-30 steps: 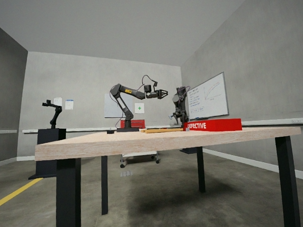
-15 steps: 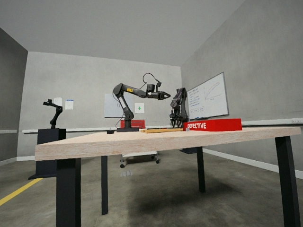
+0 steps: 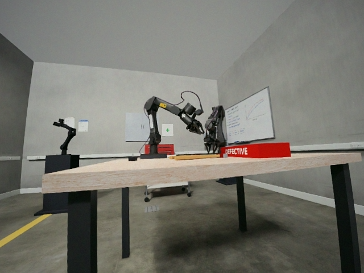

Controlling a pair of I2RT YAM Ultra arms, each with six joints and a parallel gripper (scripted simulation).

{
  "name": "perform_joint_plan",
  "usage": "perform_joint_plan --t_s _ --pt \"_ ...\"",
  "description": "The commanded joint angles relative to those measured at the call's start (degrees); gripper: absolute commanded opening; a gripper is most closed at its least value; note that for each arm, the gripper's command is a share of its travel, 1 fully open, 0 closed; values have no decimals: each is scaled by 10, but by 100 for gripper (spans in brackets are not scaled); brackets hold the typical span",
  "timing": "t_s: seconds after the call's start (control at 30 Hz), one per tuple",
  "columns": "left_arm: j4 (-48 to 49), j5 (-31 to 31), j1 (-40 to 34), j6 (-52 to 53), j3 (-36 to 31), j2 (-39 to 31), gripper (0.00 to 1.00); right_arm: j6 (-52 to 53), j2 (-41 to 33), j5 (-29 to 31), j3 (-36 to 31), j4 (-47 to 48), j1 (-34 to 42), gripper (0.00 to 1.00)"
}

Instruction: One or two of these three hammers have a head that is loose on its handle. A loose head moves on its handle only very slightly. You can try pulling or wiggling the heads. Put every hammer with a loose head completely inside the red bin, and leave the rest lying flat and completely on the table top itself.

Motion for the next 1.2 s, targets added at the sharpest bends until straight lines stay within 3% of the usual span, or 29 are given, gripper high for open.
perform_joint_plan --t_s 0.0,0.3,0.53,1.17 --pt "1 4 -7 4 -3 -21 47 -32 35 -19 38 -113 -32 37" --pt "1 4 -4 4 1 -16 47 -80 144 -43 89 -284 -93 37" --pt "1 4 -4 4 1 -16 47 -97 193 -49 113 -343 -118 37" --pt "15 4 -10 1 -6 -10 47 -101 231 -43 115 -317 -129 37"
